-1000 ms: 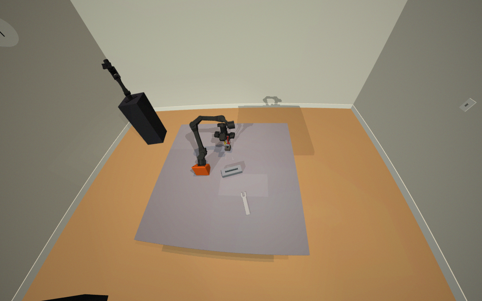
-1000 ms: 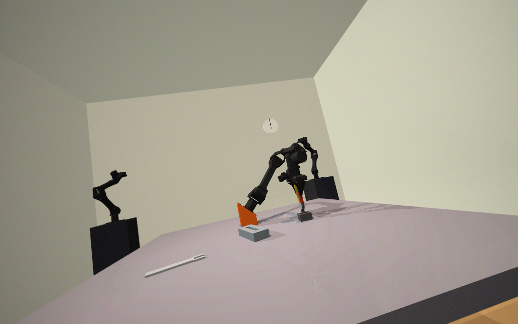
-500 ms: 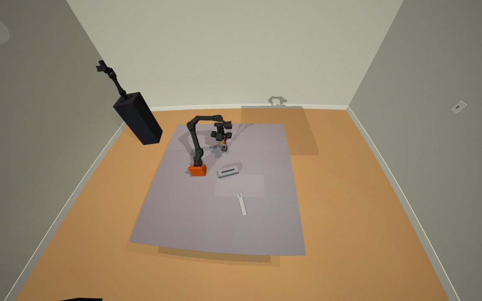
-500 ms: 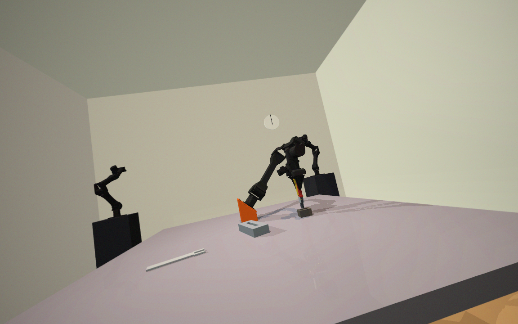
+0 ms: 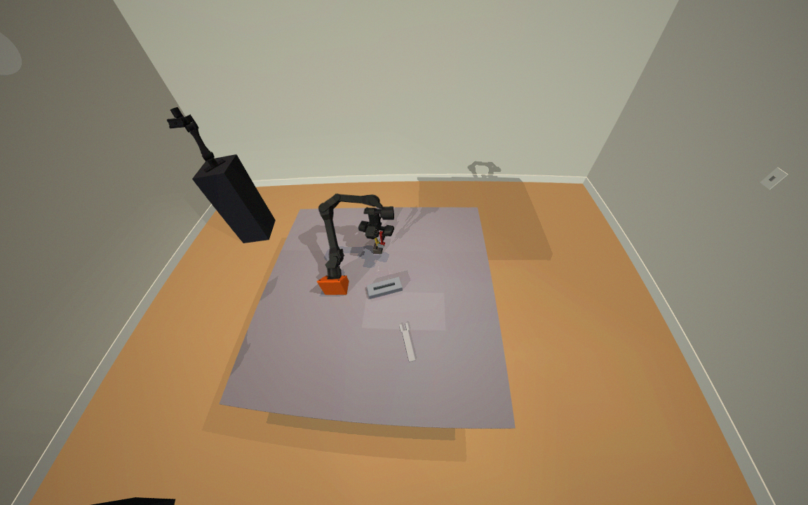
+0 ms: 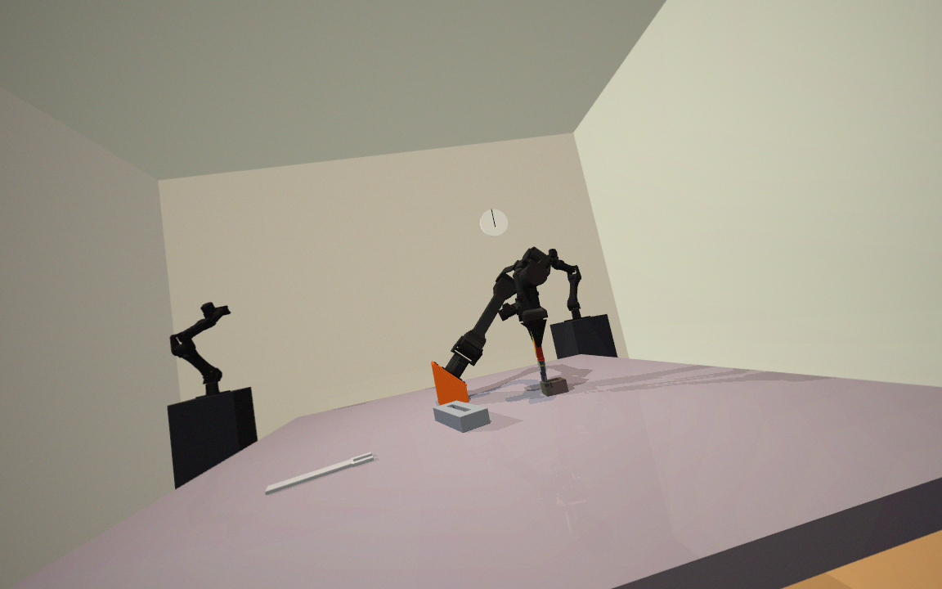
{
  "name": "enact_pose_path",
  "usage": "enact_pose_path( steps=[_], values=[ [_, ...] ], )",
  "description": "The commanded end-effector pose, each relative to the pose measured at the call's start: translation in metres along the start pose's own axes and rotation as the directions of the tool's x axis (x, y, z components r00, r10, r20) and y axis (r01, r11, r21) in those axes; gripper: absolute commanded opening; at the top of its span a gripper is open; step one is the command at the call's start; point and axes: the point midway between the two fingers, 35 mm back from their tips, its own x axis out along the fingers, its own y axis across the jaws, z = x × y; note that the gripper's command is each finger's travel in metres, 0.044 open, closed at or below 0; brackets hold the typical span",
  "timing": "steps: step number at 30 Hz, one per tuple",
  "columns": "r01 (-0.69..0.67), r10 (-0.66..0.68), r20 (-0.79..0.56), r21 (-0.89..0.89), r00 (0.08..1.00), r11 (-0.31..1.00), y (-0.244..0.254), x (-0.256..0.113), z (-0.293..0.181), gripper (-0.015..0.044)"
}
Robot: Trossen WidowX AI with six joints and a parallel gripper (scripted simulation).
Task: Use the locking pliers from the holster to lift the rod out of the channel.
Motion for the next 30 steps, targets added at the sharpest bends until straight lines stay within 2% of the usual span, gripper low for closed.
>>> enact_pose_path(
  steps=[1,30],
  values=[
    [-0.011,0.010,0.006,0.047,1.000,0.999,0.009,-0.001,0.008,0.0317],
    [-0.025,0.019,0.024,0.289,1.000,0.957,0.049,-0.002,0.053,0.0317]
  ],
)
